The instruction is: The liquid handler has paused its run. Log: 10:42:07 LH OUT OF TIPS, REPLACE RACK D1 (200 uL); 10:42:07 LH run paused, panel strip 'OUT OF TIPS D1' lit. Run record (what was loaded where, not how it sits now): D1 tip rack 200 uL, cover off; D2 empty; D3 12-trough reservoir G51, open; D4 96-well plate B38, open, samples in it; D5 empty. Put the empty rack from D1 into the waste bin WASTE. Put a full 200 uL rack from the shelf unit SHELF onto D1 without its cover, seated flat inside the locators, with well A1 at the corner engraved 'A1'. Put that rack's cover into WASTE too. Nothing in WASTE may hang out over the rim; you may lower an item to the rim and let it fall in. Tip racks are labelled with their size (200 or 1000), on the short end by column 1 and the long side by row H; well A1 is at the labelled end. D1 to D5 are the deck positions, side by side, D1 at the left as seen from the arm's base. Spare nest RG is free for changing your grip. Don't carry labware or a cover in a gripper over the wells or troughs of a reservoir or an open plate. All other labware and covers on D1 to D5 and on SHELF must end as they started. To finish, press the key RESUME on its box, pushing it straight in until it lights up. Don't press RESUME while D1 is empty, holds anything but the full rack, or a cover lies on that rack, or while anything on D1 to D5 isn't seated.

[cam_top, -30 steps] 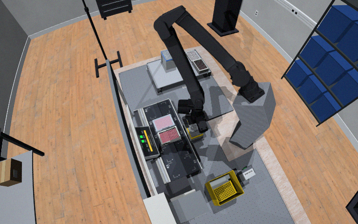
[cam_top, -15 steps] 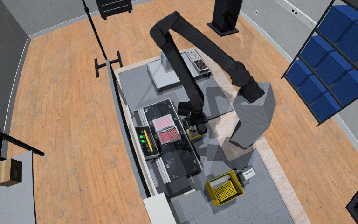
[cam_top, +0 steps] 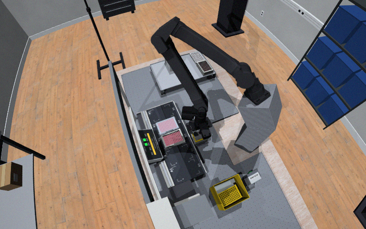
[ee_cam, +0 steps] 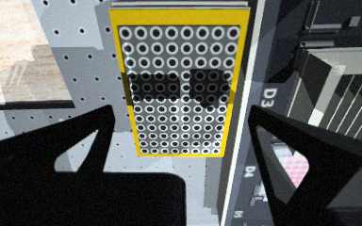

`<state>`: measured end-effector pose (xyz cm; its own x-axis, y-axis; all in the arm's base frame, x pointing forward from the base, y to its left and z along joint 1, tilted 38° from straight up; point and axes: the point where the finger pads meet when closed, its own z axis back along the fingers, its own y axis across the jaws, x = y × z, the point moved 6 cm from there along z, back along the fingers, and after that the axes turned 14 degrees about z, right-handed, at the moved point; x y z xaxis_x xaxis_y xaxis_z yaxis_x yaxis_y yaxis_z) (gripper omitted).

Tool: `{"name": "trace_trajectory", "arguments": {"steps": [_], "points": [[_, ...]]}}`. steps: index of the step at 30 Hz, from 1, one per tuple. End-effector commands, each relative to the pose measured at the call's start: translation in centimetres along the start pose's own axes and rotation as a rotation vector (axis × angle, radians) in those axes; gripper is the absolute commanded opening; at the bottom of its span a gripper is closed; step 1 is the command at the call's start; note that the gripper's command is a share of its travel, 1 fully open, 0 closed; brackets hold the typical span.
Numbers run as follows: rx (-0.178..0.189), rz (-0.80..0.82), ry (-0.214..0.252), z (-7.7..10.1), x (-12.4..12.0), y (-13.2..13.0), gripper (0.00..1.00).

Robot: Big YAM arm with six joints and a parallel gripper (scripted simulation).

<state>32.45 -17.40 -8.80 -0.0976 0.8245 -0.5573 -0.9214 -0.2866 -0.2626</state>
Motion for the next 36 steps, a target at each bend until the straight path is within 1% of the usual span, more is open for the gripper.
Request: {"name": "trace_trajectory", "arguments": {"steps": [1, 3, 4, 5, 18, 20, 21, 22, 33, 34, 35, 36], "points": [[0.000, 0.006, 0.004, -0.6, -0.1, 0.5, 1.00], [0.000, 0.006, 0.004, -0.6, -0.1, 0.5, 1.00], [0.010, 0.010, -0.005, -0.5, 0.3, 1.1, 1.00], [0.000, 0.006, 0.004, -0.9, -0.1, 0.5, 1.00], [0.000, 0.006, 0.004, -3.1, -0.1, 0.5, 1.00], [0.000, 0.006, 0.004, -3.1, -0.1, 0.5, 1.00], [0.010, 0.010, -0.004, -3.0, 0.3, 1.1, 1.00], [0.000, 0.006, 0.004, -3.4, -0.1, 0.5, 1.00], [0.000, 0.005, 0.004, -5.2, -0.1, 0.6, 1.00], [0.001, 0.005, 0.004, -5.3, -0.1, 0.6, 1.00], [0.003, 0.010, -0.006, -4.5, 0.4, 0.6, 1.00], [0.003, 0.010, -0.006, -4.5, 0.4, 0.6, 1.00]]}}
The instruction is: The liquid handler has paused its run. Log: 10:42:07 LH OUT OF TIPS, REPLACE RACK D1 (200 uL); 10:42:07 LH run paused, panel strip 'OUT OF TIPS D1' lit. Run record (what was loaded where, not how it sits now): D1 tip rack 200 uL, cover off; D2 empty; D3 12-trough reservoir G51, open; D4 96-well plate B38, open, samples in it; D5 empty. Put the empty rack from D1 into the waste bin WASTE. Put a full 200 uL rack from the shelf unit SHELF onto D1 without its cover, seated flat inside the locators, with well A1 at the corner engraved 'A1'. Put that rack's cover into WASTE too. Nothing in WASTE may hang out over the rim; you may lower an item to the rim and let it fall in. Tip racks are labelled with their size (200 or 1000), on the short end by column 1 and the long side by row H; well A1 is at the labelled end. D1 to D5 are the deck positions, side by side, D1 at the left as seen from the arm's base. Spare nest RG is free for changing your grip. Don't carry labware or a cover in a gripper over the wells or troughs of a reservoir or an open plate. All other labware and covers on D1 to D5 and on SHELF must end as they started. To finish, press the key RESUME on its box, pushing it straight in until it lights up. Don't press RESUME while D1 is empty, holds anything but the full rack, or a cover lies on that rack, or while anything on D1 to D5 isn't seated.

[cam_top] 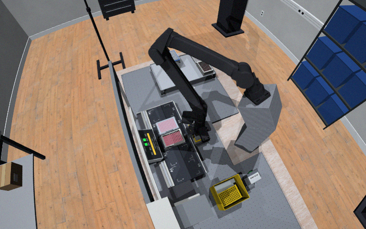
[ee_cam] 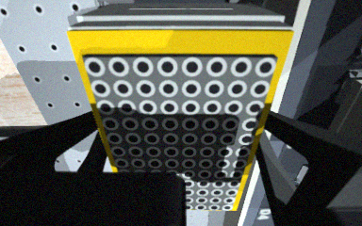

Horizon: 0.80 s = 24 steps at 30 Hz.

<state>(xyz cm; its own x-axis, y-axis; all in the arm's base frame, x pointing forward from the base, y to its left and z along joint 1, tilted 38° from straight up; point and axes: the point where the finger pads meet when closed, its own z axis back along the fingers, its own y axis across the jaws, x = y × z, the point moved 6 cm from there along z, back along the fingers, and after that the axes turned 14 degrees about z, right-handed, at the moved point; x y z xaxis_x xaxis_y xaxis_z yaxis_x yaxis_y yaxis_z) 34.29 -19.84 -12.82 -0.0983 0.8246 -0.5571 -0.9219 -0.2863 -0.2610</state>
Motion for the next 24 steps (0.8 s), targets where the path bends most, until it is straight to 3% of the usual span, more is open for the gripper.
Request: {"name": "trace_trajectory", "arguments": {"steps": [1, 9, 10, 24], "points": [[0.001, 0.009, -0.006, 0.53, 0.36, 0.56, 1.00], [0.001, 0.009, -0.006, 0.53, 0.36, 0.56, 1.00], [0.001, 0.009, -0.006, 0.53, 0.36, 0.56, 0.00], [0.001, 0.009, -0.006, 0.53, 0.36, 0.56, 0.00]]}}
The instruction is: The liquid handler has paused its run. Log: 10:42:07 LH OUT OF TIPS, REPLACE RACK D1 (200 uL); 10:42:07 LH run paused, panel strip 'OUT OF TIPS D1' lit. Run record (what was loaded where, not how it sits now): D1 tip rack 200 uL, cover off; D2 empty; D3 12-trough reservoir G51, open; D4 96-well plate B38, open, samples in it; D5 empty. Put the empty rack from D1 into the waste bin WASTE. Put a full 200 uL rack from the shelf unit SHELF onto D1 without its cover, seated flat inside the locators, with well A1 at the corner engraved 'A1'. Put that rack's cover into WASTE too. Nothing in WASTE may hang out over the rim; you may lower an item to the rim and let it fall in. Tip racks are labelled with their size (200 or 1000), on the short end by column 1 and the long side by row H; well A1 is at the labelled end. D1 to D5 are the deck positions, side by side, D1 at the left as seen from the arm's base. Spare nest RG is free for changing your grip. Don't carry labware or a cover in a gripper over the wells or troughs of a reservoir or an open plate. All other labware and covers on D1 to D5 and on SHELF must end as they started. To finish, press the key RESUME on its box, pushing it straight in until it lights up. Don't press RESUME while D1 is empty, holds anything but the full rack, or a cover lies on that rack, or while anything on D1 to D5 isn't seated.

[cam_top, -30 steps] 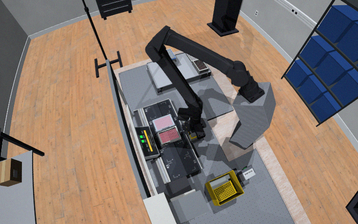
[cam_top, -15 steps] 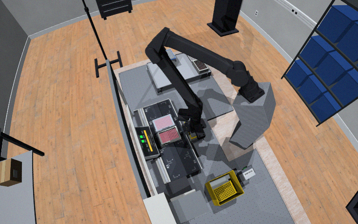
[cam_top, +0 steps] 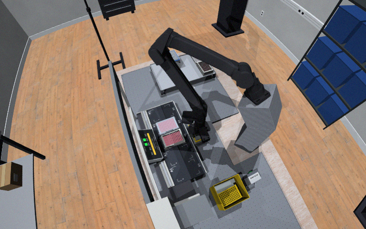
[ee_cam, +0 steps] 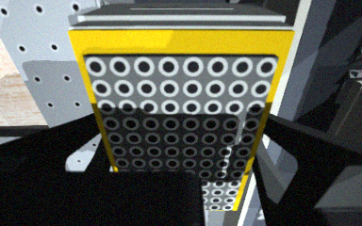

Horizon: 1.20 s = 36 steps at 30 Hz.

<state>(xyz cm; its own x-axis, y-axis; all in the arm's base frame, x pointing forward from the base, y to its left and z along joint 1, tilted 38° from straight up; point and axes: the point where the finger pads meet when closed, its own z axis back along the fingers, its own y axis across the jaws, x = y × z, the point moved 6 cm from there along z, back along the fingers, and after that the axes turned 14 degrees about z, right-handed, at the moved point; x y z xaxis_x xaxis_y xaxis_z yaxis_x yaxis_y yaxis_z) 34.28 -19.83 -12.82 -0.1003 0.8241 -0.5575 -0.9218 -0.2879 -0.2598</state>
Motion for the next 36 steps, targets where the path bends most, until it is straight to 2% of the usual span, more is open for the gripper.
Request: {"name": "trace_trajectory", "arguments": {"steps": [1, 20, 21, 24, 36], "points": [[0.001, 0.007, -0.006, 0.5, 0.3, 0.5, 0.00], [0.001, 0.007, -0.006, 0.5, 0.3, 0.5, 0.00], [-0.001, 0.012, 0.000, 1.3, 0.1, 0.9, 0.00], [-0.007, 0.020, -0.005, 1.9, 0.6, 0.5, 0.00], [0.004, 0.011, -0.014, 3.6, 0.8, 0.7, 0.00]]}}
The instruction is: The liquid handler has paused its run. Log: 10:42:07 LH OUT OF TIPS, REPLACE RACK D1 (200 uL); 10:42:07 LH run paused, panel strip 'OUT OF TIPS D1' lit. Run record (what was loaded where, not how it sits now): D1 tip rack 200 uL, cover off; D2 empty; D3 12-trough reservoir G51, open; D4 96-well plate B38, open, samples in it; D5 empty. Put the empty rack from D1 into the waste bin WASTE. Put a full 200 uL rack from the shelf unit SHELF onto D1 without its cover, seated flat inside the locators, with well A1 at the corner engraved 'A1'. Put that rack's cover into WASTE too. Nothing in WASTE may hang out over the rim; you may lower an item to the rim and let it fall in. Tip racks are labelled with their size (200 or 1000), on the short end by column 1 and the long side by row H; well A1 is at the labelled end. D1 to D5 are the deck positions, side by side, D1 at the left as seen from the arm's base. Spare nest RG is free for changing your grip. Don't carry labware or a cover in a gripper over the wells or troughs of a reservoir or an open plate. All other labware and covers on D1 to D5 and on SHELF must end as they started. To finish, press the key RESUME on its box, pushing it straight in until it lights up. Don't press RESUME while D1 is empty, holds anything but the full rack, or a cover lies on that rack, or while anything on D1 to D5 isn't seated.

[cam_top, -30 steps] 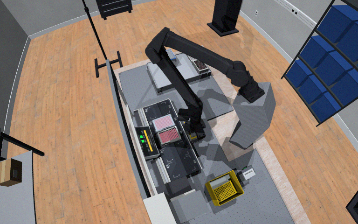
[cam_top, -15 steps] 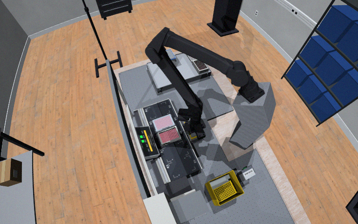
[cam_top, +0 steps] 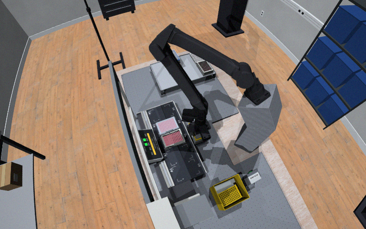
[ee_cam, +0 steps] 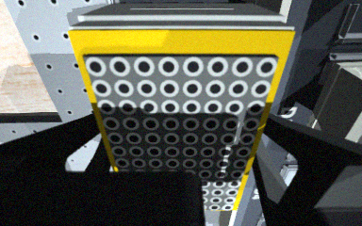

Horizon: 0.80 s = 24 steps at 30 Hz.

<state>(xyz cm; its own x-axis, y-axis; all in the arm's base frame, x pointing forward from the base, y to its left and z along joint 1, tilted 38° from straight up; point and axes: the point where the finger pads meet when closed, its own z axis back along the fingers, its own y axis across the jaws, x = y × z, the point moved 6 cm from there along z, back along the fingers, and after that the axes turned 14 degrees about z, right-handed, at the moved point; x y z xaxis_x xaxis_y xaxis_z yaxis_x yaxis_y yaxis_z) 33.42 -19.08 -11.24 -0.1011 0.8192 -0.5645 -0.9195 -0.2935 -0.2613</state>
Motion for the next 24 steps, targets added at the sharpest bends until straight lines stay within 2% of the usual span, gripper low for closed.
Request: {"name": "trace_trajectory", "arguments": {"steps": [1, 9, 10, 11, 24], "points": [[0.008, 0.007, -0.022, 1.8, 1.0, 0.5, 0.00], [0.008, 0.007, -0.021, 2.8, 1.0, 0.5, 0.00], [-0.003, 0.002, -0.013, 2.6, 0.6, -0.1, 0.00], [0.008, 0.007, -0.021, 3.1, 1.0, 0.5, 0.00], [0.007, 0.006, -0.020, 5.2, 0.9, 0.6, 0.00]]}}
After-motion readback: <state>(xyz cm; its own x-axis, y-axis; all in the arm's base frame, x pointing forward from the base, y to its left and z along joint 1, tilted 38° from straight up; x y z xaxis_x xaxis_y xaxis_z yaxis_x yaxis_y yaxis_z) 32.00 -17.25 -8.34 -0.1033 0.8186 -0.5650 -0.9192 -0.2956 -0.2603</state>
